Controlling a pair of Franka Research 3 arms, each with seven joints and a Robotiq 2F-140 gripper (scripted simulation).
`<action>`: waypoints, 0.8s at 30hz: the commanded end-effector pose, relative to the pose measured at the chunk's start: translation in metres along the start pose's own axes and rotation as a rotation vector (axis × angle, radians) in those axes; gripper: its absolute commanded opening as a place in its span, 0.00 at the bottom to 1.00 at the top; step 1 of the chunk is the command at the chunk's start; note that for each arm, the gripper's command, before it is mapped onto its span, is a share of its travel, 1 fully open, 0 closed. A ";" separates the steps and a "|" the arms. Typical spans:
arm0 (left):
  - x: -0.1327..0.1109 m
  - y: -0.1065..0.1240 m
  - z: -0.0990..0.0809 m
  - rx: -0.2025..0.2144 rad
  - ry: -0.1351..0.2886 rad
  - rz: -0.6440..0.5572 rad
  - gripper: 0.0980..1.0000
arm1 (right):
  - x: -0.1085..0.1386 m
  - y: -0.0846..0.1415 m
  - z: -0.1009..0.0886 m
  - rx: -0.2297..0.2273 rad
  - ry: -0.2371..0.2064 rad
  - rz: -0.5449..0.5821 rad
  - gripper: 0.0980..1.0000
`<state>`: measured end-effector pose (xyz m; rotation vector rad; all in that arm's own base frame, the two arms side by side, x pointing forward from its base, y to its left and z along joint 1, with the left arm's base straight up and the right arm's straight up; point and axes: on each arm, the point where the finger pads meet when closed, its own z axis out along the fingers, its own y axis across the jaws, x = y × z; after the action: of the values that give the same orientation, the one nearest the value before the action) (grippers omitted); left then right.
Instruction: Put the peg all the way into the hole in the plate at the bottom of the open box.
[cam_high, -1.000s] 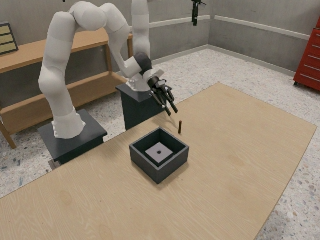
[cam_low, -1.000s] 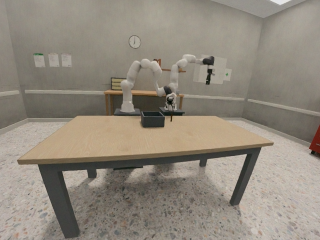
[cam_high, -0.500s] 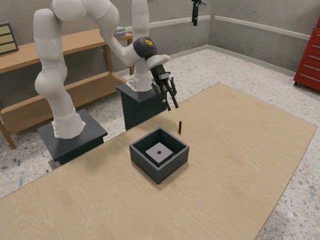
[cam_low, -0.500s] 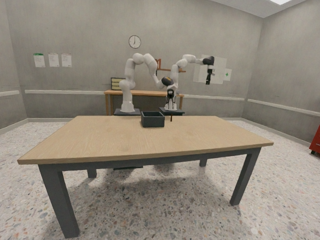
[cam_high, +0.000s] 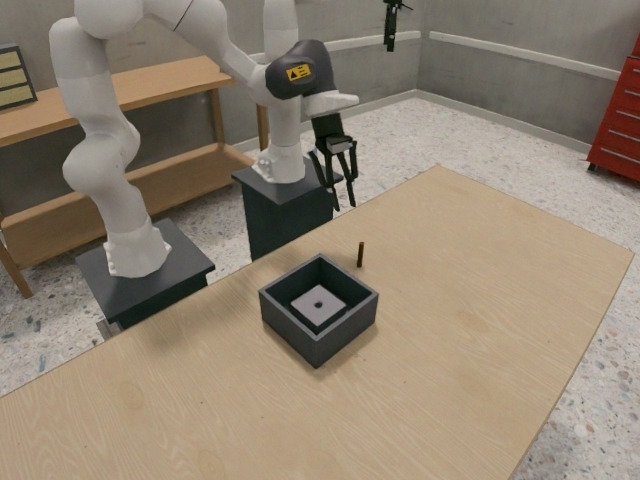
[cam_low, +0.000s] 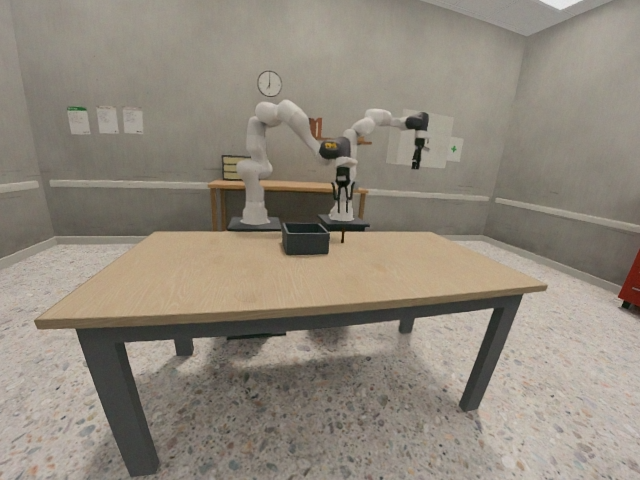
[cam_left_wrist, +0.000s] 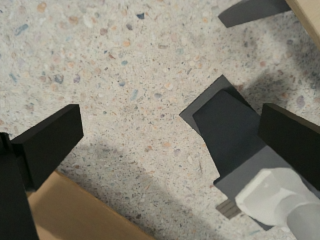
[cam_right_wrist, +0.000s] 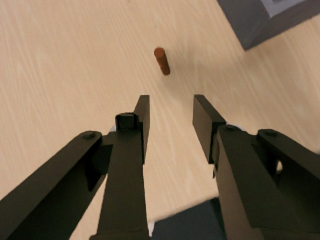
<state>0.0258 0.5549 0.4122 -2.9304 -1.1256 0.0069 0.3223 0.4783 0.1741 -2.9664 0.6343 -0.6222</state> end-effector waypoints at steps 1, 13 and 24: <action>-0.001 0.001 -0.001 -0.004 0.003 -0.005 1.00 | -0.006 -0.001 -0.007 -0.046 -0.187 -0.202 0.25; -0.001 0.001 -0.001 -0.004 0.003 -0.005 1.00 | -0.001 -0.003 -0.020 -0.077 -0.392 -0.256 0.25; -0.001 0.001 -0.001 -0.004 0.003 -0.005 1.00 | -0.001 -0.003 -0.020 -0.078 -0.401 -0.257 0.25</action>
<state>0.0258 0.5549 0.4122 -2.9304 -1.1256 0.0069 0.3192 0.4861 0.1945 -3.0968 0.4159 -0.0381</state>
